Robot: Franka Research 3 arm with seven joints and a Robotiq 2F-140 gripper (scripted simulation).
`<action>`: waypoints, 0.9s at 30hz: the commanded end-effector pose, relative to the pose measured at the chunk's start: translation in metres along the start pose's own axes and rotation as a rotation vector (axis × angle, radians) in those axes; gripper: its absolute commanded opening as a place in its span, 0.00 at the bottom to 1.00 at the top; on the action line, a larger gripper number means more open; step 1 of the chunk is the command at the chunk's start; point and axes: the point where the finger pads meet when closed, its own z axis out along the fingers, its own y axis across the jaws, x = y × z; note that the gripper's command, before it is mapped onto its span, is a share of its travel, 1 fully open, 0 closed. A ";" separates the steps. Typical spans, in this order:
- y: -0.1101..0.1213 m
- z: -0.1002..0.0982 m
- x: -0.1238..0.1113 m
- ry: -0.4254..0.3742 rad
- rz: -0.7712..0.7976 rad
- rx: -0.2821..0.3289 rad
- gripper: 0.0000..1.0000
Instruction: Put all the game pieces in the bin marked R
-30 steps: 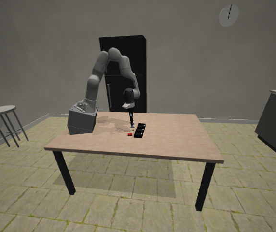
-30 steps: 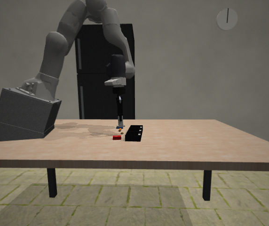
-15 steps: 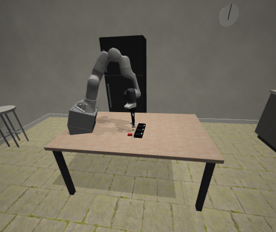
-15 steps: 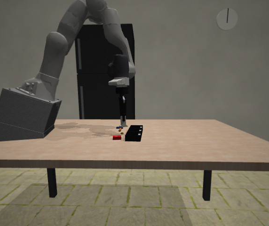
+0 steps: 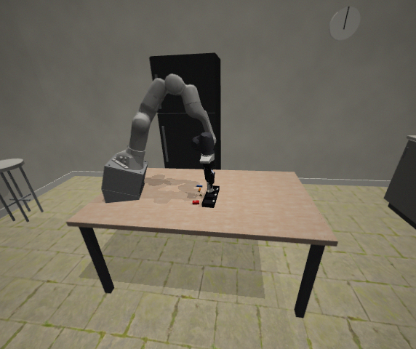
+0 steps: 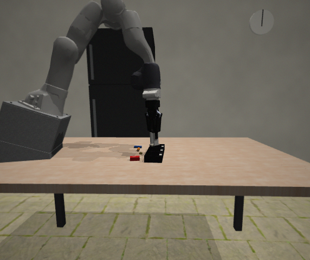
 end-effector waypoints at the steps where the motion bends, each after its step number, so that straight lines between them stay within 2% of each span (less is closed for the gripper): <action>1: 0.001 0.002 0.000 0.005 -0.157 -0.012 0.13; 27: 0.003 0.002 0.000 0.030 -0.653 -0.023 0.13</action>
